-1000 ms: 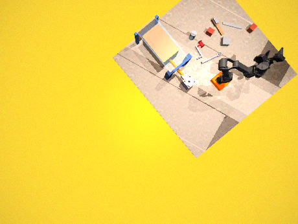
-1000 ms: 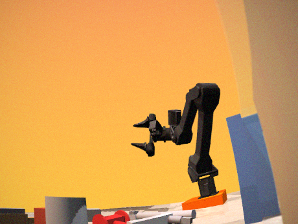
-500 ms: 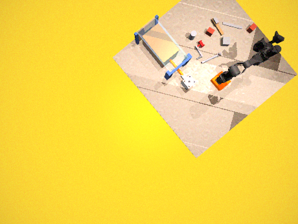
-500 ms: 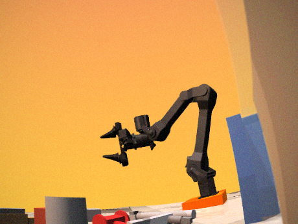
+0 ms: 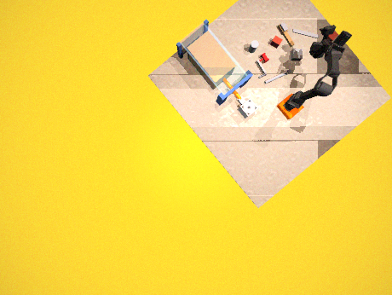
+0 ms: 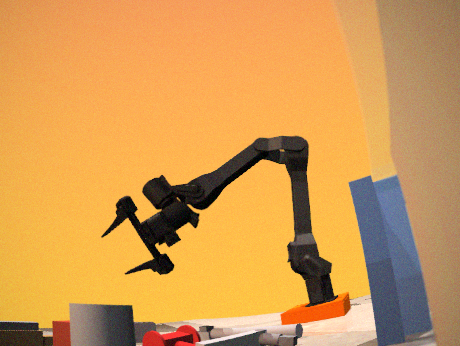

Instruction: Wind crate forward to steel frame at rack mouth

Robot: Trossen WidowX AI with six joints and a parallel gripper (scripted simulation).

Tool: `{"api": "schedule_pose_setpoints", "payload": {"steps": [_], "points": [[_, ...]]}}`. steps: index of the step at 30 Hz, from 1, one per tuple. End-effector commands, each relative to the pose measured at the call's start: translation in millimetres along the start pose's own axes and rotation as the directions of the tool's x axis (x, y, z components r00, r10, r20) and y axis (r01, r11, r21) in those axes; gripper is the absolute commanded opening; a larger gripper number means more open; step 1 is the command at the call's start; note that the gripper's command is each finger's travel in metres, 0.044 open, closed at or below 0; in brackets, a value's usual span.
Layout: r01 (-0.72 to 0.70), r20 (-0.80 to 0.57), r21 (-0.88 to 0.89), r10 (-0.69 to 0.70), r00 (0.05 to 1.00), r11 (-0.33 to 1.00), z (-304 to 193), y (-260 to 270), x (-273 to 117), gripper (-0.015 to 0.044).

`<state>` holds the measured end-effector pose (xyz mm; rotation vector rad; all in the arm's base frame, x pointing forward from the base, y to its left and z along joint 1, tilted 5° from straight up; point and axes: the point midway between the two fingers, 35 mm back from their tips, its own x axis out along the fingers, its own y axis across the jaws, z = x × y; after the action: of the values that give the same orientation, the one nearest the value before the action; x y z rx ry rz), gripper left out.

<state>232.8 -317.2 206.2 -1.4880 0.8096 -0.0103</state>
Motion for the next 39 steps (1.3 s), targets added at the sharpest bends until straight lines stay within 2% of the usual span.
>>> {"api": "schedule_pose_setpoints", "payload": {"steps": [1, 6, 10, 16, 19, 21, 33, 39], "points": [[-0.129, 0.141, -0.271, 0.171, 0.975, 0.954, 66.4, 4.8, 32.5, 0.044], [-0.168, 0.241, -0.573, 0.362, 0.901, 0.802, 138.6, 18.4, 47.9, 0.044], [-0.11, 0.275, -0.793, 0.514, 0.813, 0.599, 196.0, 33.3, 47.1, 0.044], [0.126, 0.226, -0.974, 0.715, 0.661, 0.19, 274.4, 60.0, 25.5, 0.044], [0.291, 0.156, -0.956, 0.791, 0.592, -0.03, 307.8, 73.8, 7.1, 0.044], [0.363, 0.119, -0.925, 0.815, 0.567, -0.117, 320.2, 79.4, -1.6, 0.044], [0.373, 0.113, -0.919, 0.818, 0.563, -0.129, 322.1, 80.7, -2.6, 0.044], [0.373, 0.113, -0.919, 0.819, 0.563, -0.129, 326.7, 100.2, 7.6, 0.044]]}}
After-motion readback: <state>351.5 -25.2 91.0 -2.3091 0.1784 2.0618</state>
